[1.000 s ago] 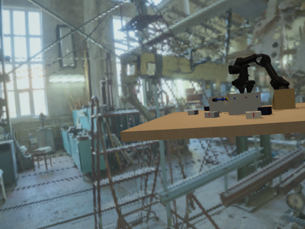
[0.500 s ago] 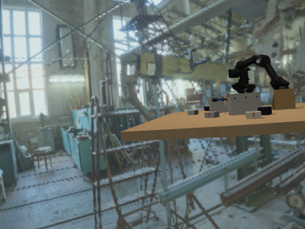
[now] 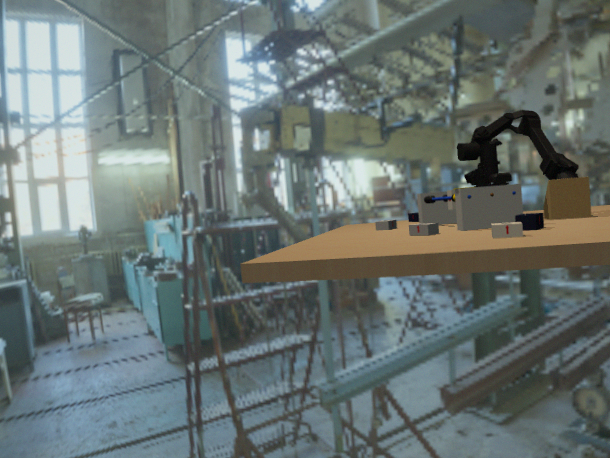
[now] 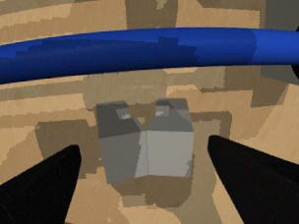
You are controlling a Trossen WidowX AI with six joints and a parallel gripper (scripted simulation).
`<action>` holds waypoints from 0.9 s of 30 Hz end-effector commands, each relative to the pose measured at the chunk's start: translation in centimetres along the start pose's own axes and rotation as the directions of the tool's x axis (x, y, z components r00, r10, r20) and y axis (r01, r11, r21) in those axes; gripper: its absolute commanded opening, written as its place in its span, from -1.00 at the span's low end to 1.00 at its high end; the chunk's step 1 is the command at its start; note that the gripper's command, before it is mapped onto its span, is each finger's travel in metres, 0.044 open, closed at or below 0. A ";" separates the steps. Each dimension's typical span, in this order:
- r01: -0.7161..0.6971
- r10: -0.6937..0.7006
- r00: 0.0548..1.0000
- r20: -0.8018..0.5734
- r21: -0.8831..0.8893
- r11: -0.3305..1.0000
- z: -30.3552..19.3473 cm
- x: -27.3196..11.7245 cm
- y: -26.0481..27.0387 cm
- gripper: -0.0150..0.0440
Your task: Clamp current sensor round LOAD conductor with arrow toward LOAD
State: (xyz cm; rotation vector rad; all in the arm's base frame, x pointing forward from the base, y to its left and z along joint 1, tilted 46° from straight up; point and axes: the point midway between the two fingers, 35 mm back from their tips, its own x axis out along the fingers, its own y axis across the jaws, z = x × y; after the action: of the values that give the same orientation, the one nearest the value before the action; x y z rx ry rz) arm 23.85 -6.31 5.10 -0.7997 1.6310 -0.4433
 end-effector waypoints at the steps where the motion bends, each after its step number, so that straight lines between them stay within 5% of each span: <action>1: 0.000 0.000 1.000 0.000 0.001 1.000 0.0 0.0 0.0 0.47; 13: 0.000 0.000 1.000 0.000 0.001 1.000 0.0 0.0 0.0 0.13; 20: -0.006 0.006 1.000 0.003 -0.001 1.000 1.1 -1.5 0.2 -0.49; 27: -0.011 0.011 1.000 0.005 -0.004 1.000 2.6 -4.1 0.8 -0.49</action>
State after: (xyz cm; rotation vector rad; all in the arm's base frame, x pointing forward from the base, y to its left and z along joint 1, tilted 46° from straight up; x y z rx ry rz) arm 25.71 -3.48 6.44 -0.8011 1.6358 -0.4330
